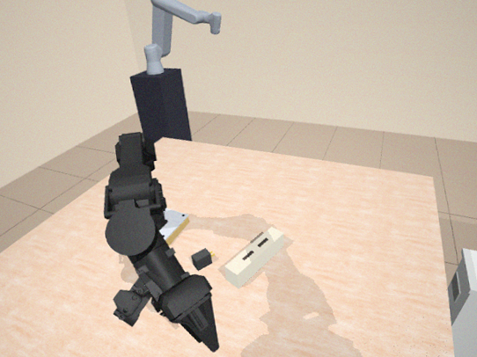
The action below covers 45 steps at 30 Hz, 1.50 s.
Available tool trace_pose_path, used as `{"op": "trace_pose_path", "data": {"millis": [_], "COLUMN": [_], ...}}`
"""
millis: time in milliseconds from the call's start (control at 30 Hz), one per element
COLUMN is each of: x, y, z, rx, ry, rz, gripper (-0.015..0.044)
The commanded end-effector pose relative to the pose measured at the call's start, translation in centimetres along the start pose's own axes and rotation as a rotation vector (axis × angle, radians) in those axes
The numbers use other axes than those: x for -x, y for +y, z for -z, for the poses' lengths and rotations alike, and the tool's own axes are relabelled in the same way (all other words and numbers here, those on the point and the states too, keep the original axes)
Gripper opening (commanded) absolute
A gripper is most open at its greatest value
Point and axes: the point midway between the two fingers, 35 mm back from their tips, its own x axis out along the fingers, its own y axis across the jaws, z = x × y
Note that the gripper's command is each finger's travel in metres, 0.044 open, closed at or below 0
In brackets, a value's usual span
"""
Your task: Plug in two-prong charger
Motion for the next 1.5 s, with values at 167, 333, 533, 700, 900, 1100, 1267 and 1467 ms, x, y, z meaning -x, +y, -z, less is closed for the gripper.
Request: {"op": "trace_pose_path", "data": {"millis": [167, 333, 533, 700, 900, 1100, 1267, 1467], "x": [-0.1, -0.1, -0.1, 0.1, 0.3, 0.7, 1.0, 1.5], "y": [-1.1, -2.3, -3.9, -5.2, -7.0, -8.8, -10.3, -12.2], "z": [1.3, 2.8, 4.4, 5.8, 7.2, 8.7, 9.8, 10.8], "rx": [0.115, 0.245, 0.402, 0.534, 0.693, 0.852, 0.986, 1.144], "ry": [0.009, 0.023, 0.045, 0.068, 0.100, 0.139, 0.176, 0.224], "rz": [0.035, 0.074, 0.118, 0.154, 0.194, 0.232, 0.261, 0.293], "gripper": [0.0440, 0.0440, 0.0440, 0.0440, 0.0440, 0.0440, 0.0440, 0.0440]}}
